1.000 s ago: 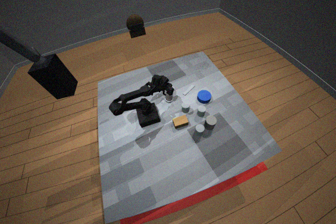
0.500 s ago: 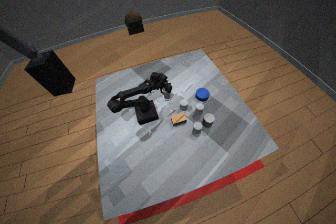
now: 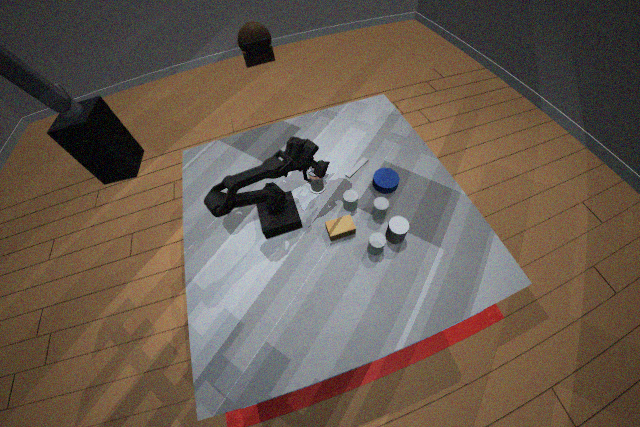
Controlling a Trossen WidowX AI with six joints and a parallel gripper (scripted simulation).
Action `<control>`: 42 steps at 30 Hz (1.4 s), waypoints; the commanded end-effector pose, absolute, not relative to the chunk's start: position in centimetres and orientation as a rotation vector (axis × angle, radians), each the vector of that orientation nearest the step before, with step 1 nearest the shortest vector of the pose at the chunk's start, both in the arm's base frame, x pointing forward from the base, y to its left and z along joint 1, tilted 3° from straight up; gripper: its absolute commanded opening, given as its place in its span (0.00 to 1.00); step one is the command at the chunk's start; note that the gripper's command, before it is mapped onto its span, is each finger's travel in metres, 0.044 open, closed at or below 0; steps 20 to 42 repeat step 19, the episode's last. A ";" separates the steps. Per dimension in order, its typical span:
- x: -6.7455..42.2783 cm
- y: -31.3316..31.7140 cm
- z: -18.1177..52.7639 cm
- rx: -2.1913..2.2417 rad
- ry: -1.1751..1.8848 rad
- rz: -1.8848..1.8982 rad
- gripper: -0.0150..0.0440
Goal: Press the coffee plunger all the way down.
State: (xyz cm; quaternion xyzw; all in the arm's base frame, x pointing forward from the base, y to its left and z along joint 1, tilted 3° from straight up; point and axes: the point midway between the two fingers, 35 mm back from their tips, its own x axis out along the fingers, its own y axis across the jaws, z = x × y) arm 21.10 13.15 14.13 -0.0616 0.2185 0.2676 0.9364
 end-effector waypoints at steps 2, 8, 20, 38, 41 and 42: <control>19.5 11.9 18.4 -0.119 0.439 0.546 1.00; 17.2 10.4 21.0 -0.118 0.448 0.541 1.00; 17.3 10.4 20.9 -0.118 0.448 0.541 1.00; 17.3 10.4 20.9 -0.118 0.448 0.541 1.00; 17.3 10.4 20.9 -0.118 0.448 0.541 1.00; 17.3 10.4 20.9 -0.118 0.448 0.541 1.00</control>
